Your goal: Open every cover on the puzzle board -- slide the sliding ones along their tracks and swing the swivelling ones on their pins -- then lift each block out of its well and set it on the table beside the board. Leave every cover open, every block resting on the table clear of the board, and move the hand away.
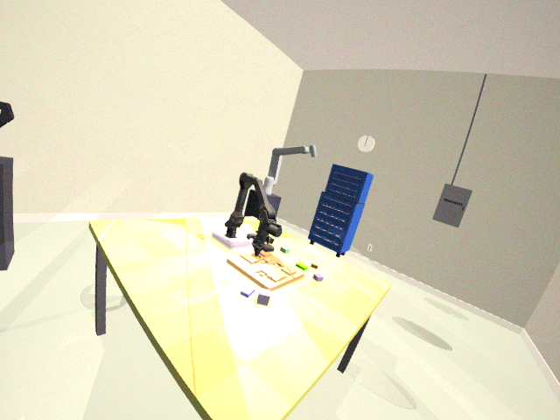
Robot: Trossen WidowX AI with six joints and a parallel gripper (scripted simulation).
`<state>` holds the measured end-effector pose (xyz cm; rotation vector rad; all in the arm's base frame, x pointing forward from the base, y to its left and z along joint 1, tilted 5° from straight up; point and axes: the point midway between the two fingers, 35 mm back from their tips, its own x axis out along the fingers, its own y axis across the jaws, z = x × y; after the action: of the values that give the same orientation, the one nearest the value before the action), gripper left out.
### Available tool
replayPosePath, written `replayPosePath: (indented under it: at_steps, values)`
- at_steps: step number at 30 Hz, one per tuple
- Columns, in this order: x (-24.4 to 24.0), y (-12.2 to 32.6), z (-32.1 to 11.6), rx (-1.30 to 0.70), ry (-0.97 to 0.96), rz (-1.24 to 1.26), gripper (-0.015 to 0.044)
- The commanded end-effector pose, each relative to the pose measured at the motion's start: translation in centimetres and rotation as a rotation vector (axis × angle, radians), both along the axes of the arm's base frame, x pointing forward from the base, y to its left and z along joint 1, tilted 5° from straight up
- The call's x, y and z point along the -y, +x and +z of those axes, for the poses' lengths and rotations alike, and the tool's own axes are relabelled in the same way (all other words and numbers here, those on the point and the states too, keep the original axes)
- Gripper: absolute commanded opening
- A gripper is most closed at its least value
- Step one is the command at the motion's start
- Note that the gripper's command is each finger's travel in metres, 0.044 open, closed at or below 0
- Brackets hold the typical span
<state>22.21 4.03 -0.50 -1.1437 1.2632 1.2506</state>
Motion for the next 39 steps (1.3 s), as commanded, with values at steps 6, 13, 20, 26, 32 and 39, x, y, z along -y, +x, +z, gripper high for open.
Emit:
replayPosePath:
  at_steps: [6,13,20,26,32,39]
  values:
    - [0.6,0.9,-0.5,0.025,0.073,1.052,0.0000]
    - [0.5,1.1,-0.5,0.030,0.096,1.392,0.0000]
    - [0.4,1.1,-0.5,0.026,0.077,1.112,0.0000]
    - [0.3,0.7,-0.2,0.019,0.060,0.818,0.0000]
    - [0.3,0.3,0.2,0.010,0.021,0.262,0.0000]
    - [0.3,-0.1,0.6,-0.001,-0.027,-0.421,0.0000]
